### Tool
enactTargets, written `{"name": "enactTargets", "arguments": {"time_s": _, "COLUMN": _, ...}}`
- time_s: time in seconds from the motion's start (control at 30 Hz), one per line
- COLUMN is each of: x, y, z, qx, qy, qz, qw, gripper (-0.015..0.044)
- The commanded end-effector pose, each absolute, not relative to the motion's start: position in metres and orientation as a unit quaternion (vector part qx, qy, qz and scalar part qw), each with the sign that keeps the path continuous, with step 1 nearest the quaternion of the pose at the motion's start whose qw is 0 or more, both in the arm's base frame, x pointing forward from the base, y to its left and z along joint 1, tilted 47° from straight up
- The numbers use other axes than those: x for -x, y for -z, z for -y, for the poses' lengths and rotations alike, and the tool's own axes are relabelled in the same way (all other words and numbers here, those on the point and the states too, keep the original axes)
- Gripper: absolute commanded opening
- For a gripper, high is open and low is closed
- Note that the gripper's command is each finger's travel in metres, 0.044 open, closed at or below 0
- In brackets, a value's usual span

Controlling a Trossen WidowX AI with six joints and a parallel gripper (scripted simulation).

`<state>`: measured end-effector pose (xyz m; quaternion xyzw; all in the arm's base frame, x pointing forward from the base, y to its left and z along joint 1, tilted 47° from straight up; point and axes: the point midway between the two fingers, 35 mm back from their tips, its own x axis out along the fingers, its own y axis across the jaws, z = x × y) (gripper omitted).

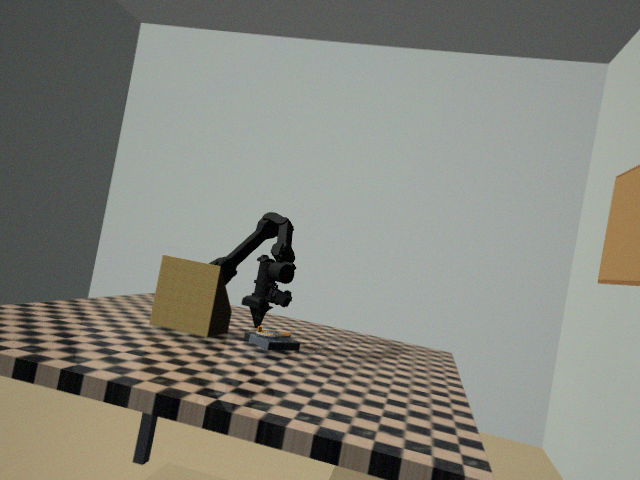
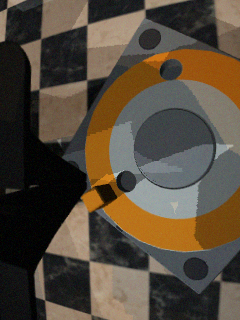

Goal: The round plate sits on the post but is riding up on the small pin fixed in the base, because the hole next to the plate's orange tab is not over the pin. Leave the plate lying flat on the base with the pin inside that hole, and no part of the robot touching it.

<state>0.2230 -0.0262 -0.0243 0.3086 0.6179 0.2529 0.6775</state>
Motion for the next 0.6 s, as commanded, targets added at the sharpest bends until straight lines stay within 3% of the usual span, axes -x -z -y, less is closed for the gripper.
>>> {"name": "enactTargets", "arguments": {"time_s": 0.0, "x": -0.2286, "y": 0.0287, "z": 0.0314, "qx": -0.301, "qy": -0.253, "qz": -0.615, "qw": 0.683, "gripper": 0.0}}
{"name": "enactTargets", "arguments": {"time_s": 0.57, "x": -0.2328, "y": 0.034, "z": 0.0386, "qx": -0.301, "qy": -0.253, "qz": -0.615, "qw": 0.684, "gripper": 0.0}}
